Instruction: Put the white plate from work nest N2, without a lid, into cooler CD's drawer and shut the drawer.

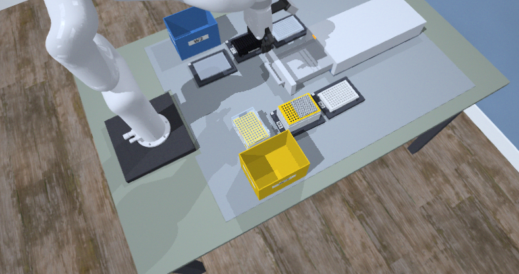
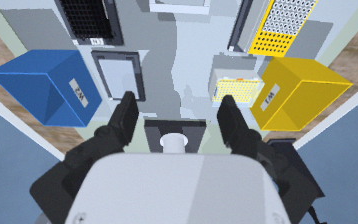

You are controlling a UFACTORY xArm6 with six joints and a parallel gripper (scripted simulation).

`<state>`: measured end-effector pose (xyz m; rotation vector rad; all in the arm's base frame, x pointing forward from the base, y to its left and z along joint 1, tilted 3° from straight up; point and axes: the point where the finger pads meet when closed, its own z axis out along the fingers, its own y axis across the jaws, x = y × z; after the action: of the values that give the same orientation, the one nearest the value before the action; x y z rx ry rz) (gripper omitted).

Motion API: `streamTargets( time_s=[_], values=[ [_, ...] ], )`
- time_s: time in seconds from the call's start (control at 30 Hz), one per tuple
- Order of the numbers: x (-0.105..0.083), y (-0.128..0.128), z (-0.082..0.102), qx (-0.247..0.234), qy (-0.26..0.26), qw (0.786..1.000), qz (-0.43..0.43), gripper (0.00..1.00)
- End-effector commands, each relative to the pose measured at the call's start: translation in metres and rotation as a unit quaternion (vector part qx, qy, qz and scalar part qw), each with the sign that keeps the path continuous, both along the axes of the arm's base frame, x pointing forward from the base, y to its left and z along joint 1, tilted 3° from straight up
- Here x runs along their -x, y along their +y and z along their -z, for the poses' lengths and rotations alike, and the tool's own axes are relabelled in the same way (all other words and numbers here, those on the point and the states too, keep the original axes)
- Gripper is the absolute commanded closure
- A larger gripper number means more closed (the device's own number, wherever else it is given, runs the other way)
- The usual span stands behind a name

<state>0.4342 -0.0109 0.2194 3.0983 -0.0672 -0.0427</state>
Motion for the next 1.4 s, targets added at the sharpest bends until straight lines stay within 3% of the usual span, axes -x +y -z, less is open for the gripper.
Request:
streamTargets(
  time_s=[0.0,0.3,1.37],
  values=[
    [0.002,0.001,-0.002,-0.001,-0.002,1.000,0.001,0.00],
    [0.002,0.001,-0.002,-0.001,-0.002,1.000,0.001,0.00],
    [-0.096,-0.090,0.040,0.000,-0.002,1.000,-0.008,0.00]
  ],
)
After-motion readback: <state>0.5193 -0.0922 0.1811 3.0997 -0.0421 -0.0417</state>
